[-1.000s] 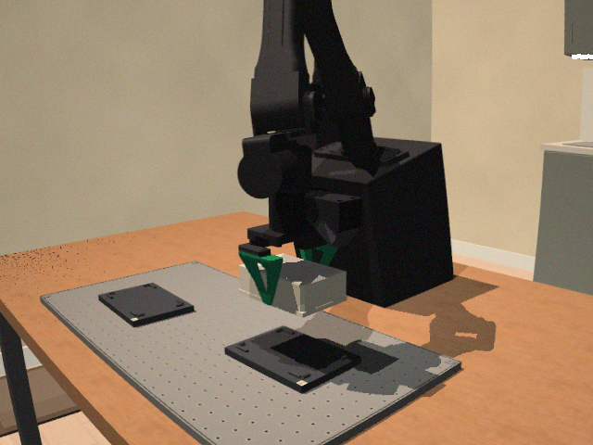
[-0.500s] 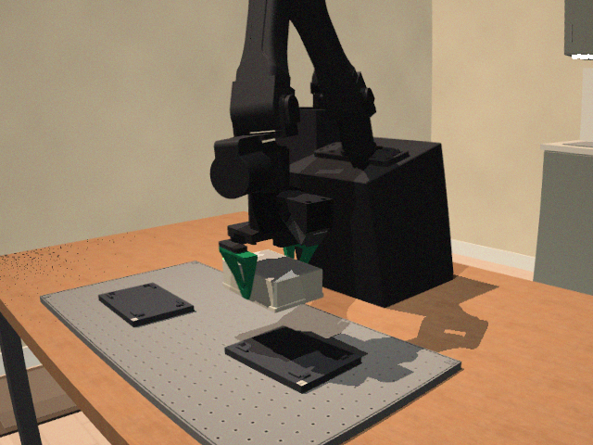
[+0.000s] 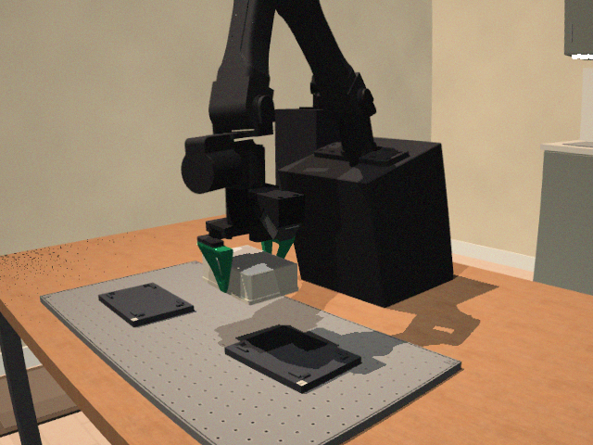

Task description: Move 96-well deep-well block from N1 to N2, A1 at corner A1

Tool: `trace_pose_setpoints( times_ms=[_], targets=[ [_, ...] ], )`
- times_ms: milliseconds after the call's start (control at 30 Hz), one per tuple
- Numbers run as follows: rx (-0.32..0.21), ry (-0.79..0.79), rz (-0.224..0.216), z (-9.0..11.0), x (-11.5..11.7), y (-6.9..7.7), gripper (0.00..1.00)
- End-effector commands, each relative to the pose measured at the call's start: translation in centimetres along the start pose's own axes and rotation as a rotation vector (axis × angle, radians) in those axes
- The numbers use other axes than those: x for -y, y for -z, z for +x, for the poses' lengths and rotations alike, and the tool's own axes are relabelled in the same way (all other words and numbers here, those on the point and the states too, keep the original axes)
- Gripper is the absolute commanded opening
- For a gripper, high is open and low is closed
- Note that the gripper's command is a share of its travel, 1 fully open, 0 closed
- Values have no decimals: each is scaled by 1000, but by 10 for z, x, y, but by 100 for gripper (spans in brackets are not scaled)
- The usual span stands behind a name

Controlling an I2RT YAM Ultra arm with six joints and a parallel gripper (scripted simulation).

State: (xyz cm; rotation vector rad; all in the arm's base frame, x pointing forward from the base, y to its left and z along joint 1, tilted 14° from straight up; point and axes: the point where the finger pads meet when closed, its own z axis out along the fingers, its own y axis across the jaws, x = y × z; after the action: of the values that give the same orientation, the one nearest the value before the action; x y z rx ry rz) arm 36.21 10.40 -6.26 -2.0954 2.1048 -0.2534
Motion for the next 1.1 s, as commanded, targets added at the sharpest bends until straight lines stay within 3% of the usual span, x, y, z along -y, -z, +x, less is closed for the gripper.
trace_pose_setpoints(
  times_ms=[0,1067],
  targets=[
    [20,23,25,4,9,8,0],
    [17,23,26,96,31,7,0]
  ],
)
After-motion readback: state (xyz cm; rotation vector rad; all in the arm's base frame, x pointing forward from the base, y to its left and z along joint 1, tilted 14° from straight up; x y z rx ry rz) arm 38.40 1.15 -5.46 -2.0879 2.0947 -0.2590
